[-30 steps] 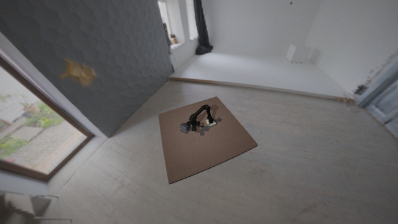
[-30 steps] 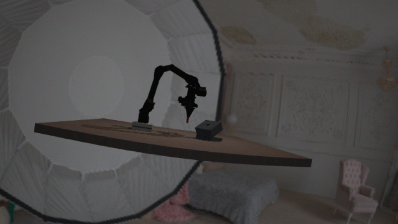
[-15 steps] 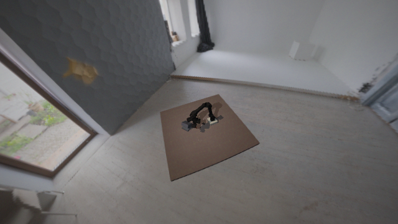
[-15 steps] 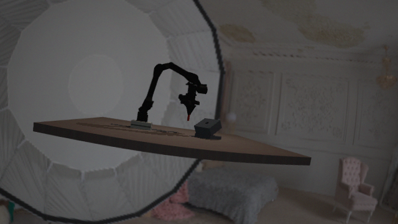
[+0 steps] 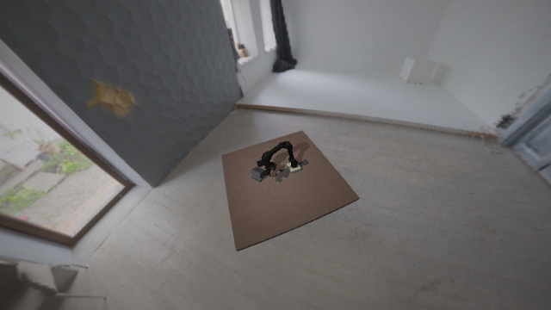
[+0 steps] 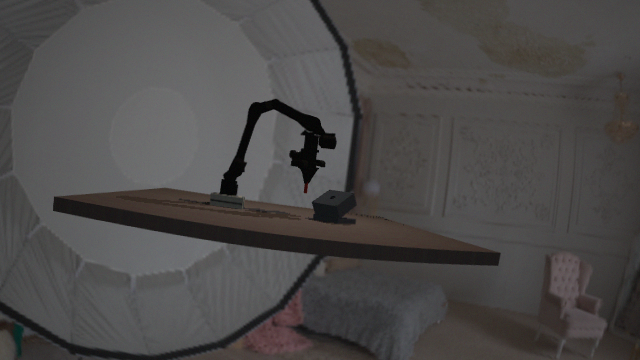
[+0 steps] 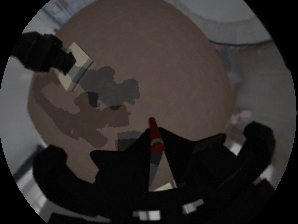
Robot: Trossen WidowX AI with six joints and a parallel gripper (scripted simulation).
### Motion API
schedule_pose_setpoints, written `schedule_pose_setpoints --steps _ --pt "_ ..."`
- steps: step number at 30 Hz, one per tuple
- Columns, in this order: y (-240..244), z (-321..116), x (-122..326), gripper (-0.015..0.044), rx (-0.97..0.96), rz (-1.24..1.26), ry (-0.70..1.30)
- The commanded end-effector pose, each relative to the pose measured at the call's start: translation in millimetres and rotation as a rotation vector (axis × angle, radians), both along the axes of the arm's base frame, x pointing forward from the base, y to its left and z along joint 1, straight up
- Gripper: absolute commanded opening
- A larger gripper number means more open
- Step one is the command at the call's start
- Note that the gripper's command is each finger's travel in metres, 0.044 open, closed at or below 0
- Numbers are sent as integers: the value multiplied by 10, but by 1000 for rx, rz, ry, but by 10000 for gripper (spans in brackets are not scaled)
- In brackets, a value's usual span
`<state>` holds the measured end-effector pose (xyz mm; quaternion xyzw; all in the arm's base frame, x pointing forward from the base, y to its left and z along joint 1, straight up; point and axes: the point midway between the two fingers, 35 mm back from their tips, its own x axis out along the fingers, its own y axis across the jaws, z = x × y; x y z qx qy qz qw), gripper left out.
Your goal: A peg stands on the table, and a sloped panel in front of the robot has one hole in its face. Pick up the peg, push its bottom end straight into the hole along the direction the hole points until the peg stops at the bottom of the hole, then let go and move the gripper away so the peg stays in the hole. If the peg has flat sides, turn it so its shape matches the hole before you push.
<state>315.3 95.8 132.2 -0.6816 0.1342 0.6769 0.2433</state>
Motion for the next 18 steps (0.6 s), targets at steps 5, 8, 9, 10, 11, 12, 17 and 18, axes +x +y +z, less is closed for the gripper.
schedule_pose_setpoints --steps 5,8,9,10,11,12,17,18 --pt "-91 40 63 0 32 -71 1" --pt "-125 52 83 0 42 -94 1" --pt "-137 56 90 0 45 -102 1" --pt "-148 60 97 0 48 -109 1" --pt "-160 64 103 0 51 -117 1" --pt "-172 67 110 0 54 -125 1" --pt "-231 87 142 0 70 -163 0" --pt "-243 91 148 0 73 -170 0"
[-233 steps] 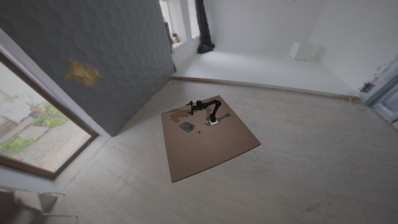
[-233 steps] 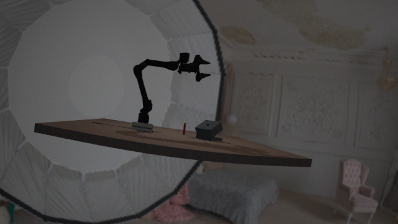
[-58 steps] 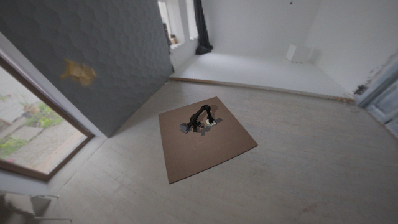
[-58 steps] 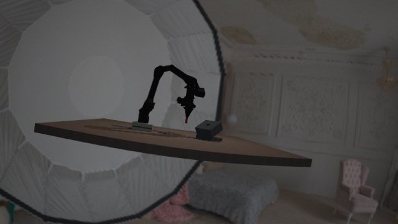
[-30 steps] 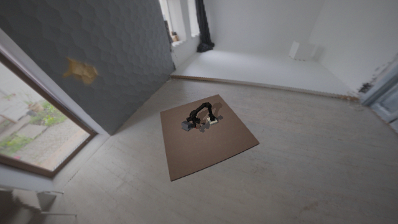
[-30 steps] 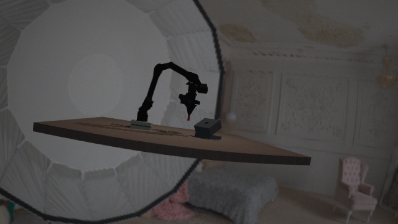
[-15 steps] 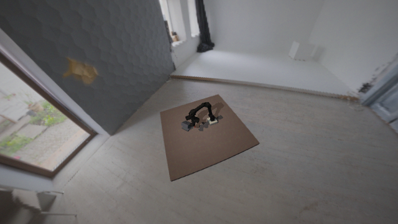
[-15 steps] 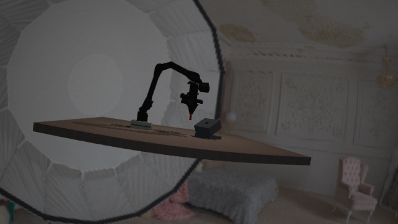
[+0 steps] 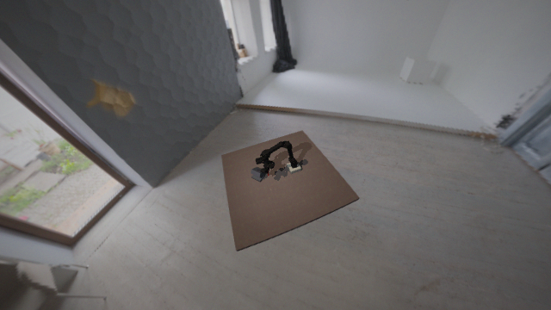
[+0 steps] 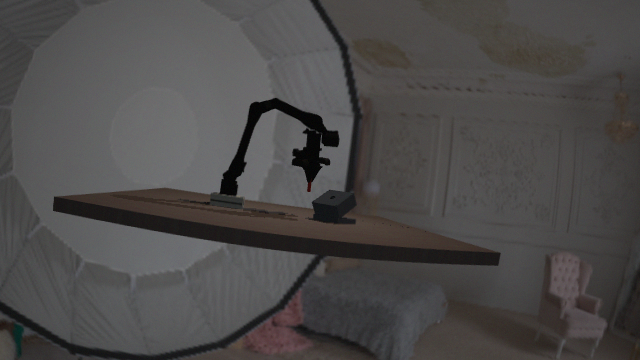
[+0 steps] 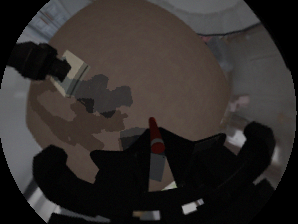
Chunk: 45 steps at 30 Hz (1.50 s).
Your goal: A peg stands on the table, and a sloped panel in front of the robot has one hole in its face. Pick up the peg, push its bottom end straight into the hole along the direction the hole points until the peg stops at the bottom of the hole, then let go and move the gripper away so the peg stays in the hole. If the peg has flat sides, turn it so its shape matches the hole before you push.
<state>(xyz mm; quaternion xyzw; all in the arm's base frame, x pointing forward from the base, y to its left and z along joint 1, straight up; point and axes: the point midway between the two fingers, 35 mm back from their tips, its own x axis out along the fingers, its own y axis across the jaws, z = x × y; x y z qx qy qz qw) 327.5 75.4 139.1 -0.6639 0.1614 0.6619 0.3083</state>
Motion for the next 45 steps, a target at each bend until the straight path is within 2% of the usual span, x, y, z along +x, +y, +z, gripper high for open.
schedule_pose_setpoints --steps 1,45 --pt "-51 27 33 0 20 -40 0" --pt "-623 217 258 0 160 -367 -13"
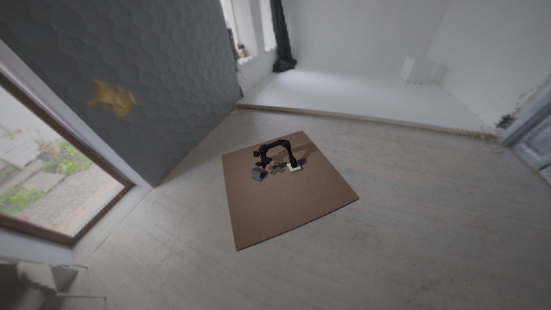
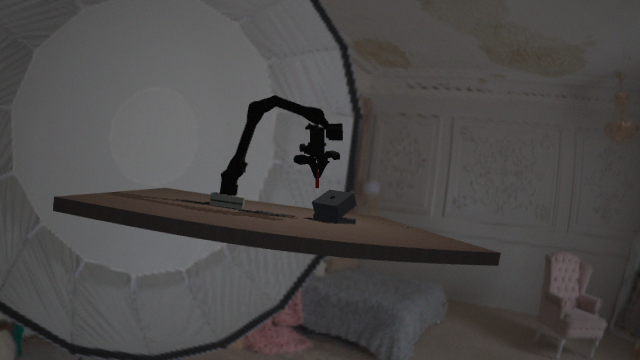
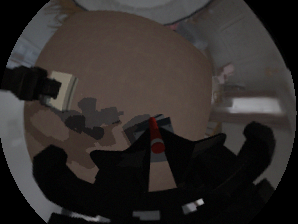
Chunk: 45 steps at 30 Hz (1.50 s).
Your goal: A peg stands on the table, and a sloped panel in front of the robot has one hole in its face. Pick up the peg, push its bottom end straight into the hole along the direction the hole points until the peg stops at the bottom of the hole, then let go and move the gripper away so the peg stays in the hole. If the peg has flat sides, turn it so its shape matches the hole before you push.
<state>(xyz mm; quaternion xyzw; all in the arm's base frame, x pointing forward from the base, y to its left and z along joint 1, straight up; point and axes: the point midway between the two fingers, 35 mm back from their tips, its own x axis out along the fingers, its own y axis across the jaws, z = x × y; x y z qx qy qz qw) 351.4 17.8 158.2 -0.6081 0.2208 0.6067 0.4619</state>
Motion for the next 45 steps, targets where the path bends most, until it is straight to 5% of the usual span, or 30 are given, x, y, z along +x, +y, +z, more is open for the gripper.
schedule_pose_setpoints --steps 1,45 --pt "-61 31 23 0 20 -39 -2" --pt "-708 246 128 0 162 -354 -32"
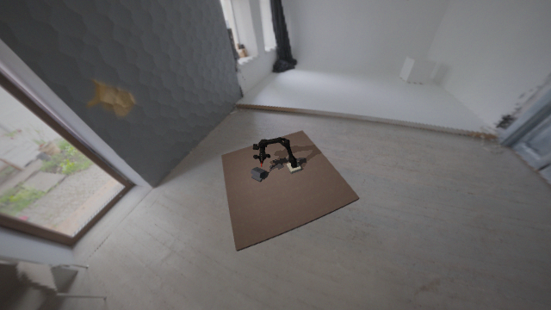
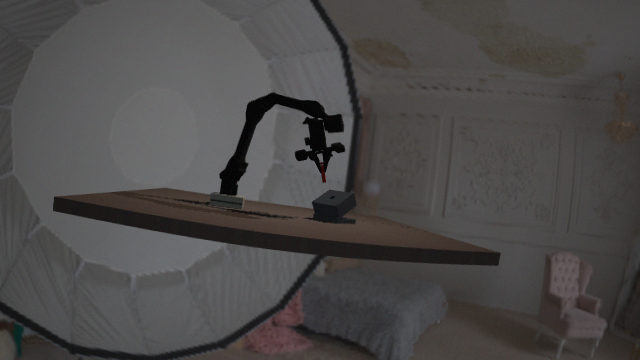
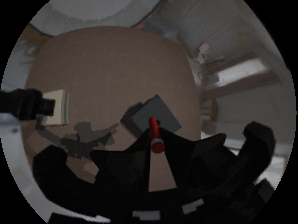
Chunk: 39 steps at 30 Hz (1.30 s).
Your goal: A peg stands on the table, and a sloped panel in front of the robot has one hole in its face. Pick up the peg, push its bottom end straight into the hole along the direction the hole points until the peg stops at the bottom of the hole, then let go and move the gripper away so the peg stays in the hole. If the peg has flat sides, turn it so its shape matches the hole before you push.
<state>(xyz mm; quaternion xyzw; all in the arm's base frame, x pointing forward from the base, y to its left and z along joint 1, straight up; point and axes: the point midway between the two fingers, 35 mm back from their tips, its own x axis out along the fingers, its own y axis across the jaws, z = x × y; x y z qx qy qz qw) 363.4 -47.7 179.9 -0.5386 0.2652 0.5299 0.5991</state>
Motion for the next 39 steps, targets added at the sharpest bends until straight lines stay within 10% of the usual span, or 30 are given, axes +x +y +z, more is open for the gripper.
schedule_pose_setpoints --steps 1,39 --pt "-69 34 9 0 21 -37 -5" --pt "-240 -203 184 0 87 -179 -26"
